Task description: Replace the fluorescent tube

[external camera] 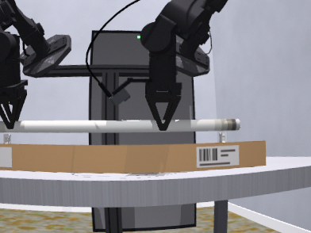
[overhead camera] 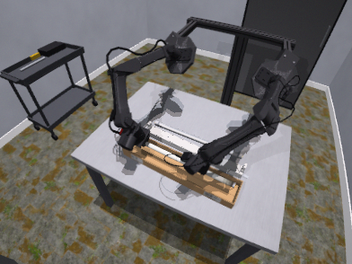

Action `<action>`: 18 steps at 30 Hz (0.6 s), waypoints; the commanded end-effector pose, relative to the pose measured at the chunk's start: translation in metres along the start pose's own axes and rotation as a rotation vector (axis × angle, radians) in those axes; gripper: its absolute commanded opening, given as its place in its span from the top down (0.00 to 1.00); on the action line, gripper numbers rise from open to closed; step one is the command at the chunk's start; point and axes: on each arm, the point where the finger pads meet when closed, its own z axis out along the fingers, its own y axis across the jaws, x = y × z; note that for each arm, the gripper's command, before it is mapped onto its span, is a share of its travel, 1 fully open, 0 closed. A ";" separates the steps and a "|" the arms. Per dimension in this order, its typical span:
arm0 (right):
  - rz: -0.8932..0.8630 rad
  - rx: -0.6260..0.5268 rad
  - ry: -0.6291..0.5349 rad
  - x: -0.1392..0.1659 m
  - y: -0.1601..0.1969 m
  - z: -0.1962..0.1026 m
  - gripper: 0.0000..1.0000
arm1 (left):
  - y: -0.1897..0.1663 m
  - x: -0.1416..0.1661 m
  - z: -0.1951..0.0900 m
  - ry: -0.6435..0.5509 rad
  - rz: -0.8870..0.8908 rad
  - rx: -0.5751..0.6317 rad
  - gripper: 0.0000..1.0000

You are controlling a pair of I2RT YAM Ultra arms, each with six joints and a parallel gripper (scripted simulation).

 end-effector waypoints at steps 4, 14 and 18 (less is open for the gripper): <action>-0.009 -0.034 0.022 0.013 0.012 0.001 0.89 | 0.005 -0.020 -0.005 -0.054 0.039 -0.008 0.89; -0.016 -0.010 0.012 0.011 0.006 0.006 0.89 | 0.010 -0.017 -0.010 -0.056 0.031 -0.019 0.89; 0.009 -0.048 0.020 -0.003 0.018 -0.016 0.89 | 0.013 -0.018 -0.010 -0.058 0.026 -0.026 0.89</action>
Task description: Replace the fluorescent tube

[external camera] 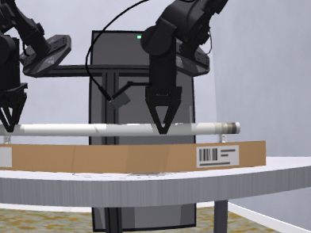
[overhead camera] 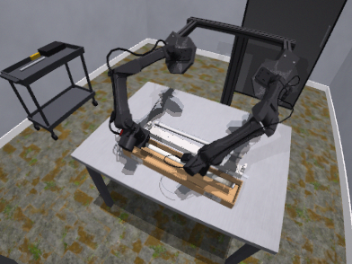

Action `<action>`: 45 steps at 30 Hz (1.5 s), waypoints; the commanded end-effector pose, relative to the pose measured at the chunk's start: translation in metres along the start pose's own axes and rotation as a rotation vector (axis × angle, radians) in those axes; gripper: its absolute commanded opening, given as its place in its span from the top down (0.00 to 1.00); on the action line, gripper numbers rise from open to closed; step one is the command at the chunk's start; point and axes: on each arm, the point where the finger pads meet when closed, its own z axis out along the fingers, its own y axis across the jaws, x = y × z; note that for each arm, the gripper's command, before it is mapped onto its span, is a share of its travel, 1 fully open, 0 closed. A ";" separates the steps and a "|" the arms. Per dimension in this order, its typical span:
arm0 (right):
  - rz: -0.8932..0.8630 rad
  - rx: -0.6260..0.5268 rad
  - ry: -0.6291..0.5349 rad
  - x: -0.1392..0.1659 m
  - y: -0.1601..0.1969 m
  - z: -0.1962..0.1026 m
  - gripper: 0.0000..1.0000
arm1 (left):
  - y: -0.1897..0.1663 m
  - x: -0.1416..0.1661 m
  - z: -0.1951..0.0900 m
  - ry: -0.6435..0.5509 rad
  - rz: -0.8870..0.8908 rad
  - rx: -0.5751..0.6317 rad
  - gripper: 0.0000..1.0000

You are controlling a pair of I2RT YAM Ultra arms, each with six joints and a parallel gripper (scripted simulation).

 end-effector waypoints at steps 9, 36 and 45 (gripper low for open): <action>-0.001 -0.028 0.017 0.008 0.013 0.007 0.89 | 0.007 -0.018 -0.002 -0.054 0.037 -0.009 0.89; -0.015 -0.021 0.004 0.009 0.019 0.026 0.89 | 0.011 -0.020 0.021 -0.053 0.041 -0.010 0.89; -0.009 -0.028 0.015 0.009 0.024 0.035 0.89 | 0.014 -0.020 0.029 -0.053 0.039 -0.014 0.89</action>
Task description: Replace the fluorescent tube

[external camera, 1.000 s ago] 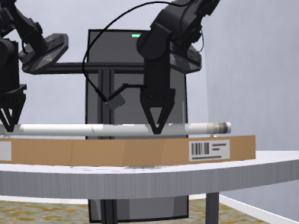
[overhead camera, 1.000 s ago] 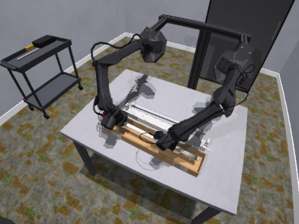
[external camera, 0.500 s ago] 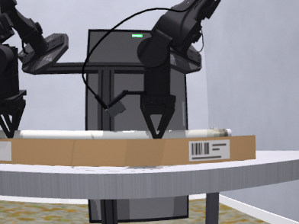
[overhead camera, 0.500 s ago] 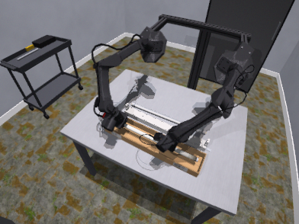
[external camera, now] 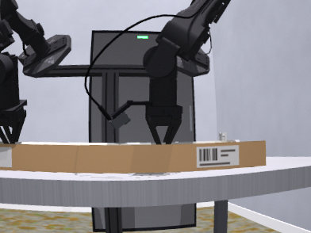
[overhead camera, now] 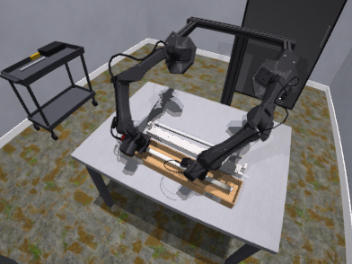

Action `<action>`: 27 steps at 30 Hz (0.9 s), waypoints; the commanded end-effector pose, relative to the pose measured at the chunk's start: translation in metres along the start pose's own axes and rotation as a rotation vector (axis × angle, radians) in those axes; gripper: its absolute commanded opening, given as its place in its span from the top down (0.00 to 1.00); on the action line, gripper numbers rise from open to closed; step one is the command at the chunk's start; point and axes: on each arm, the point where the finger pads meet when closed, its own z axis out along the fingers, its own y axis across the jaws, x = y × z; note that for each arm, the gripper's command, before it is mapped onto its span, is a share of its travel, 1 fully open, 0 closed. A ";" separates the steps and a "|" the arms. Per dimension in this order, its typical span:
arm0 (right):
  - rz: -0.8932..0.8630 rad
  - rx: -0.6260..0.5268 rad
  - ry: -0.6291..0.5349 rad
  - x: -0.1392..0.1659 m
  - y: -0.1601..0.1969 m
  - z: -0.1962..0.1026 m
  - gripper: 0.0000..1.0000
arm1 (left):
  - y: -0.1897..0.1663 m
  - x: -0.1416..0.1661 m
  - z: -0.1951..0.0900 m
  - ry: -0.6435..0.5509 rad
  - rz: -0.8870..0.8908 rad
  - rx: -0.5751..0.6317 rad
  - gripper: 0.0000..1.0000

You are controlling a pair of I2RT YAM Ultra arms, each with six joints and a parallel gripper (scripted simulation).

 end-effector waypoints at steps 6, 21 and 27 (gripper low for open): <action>-0.001 -0.019 -0.001 -0.001 0.010 0.006 0.89 | 0.008 -0.020 -0.006 -0.052 0.039 -0.017 0.89; -0.019 0.001 0.009 0.003 0.010 0.016 0.89 | 0.012 -0.019 0.006 -0.050 0.036 -0.017 0.89; -0.028 0.002 0.015 0.009 0.011 0.020 0.89 | 0.011 -0.019 0.013 -0.048 0.037 -0.014 0.89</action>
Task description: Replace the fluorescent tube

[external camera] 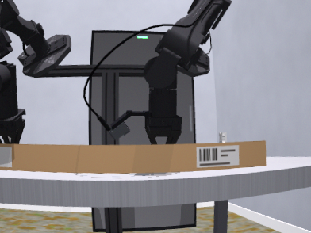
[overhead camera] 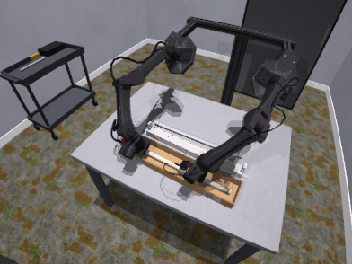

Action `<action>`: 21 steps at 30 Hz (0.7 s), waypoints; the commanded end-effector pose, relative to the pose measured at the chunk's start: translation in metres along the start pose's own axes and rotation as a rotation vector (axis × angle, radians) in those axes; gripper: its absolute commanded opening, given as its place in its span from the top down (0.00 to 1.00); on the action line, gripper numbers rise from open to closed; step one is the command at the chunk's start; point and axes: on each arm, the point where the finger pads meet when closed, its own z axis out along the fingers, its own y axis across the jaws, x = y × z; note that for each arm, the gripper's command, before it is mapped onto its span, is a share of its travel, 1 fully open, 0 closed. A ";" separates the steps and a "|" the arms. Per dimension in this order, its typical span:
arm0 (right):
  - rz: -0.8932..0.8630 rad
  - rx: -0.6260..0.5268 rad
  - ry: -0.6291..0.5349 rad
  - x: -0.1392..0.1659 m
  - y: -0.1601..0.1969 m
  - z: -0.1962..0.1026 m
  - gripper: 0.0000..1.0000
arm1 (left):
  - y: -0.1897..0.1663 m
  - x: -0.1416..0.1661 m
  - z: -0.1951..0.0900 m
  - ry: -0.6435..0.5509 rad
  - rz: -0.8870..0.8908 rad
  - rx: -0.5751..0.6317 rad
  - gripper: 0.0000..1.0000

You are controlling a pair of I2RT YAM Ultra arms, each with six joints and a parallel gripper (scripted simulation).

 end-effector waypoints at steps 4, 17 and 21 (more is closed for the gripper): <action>-0.026 0.013 0.014 0.009 0.001 0.007 0.89 | 0.006 -0.016 -0.005 -0.046 0.039 -0.007 0.89; -0.024 -0.006 0.008 0.012 0.005 -0.001 0.89 | 0.016 -0.014 -0.015 -0.050 0.026 -0.028 0.68; -0.022 -0.009 0.008 0.012 0.006 -0.002 0.89 | 0.017 -0.014 -0.015 -0.050 0.024 -0.031 0.68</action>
